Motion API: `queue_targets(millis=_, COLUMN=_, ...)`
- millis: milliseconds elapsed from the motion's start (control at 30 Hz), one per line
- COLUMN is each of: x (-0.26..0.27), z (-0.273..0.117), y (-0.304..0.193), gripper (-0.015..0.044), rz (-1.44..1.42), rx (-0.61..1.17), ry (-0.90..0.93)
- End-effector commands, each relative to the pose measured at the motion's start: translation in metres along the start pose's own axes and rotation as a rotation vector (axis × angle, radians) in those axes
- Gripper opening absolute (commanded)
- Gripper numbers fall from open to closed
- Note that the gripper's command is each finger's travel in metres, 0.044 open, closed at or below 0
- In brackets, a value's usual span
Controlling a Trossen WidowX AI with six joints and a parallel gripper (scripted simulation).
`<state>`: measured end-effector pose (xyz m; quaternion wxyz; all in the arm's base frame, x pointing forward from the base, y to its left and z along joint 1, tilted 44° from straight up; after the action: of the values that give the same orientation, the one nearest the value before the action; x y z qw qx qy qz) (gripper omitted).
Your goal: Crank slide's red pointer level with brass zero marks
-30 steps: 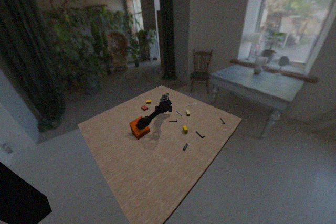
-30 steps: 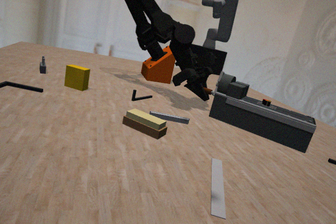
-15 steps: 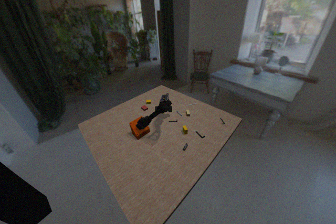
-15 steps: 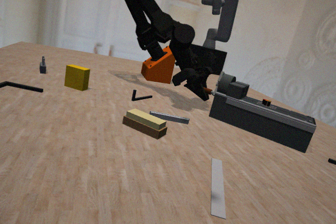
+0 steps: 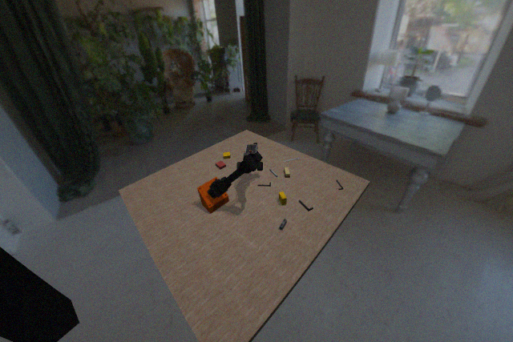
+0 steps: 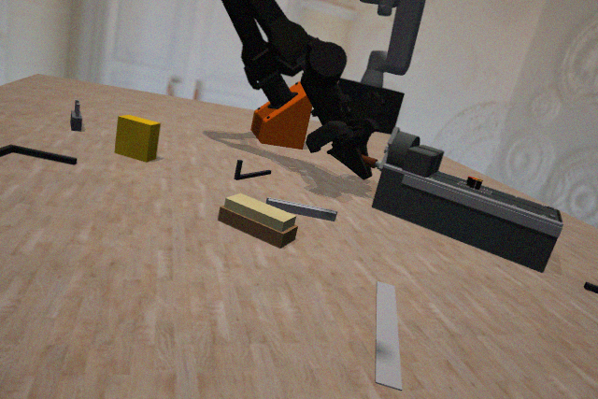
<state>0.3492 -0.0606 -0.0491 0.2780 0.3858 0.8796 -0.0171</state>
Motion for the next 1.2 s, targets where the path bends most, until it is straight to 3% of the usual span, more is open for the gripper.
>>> queue_targets(millis=0, x=-0.0078, z=-0.0037, y=0.0031, gripper=0.0, rz=0.003, rx=-0.007, ry=-0.022)
queue_targets(millis=1167, x=-0.0129, z=-0.0098, y=0.0083, gripper=0.0, rz=0.003, rx=-0.007, ry=-0.022)
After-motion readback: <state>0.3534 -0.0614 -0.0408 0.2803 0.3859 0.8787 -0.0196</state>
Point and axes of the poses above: the point midway between the two fingers, 35 mm back from their tips, its own z axis out along the fingers, its own x axis across the jaws, y = z × x, the point moved 1 cm from there along -z, back along the fingers
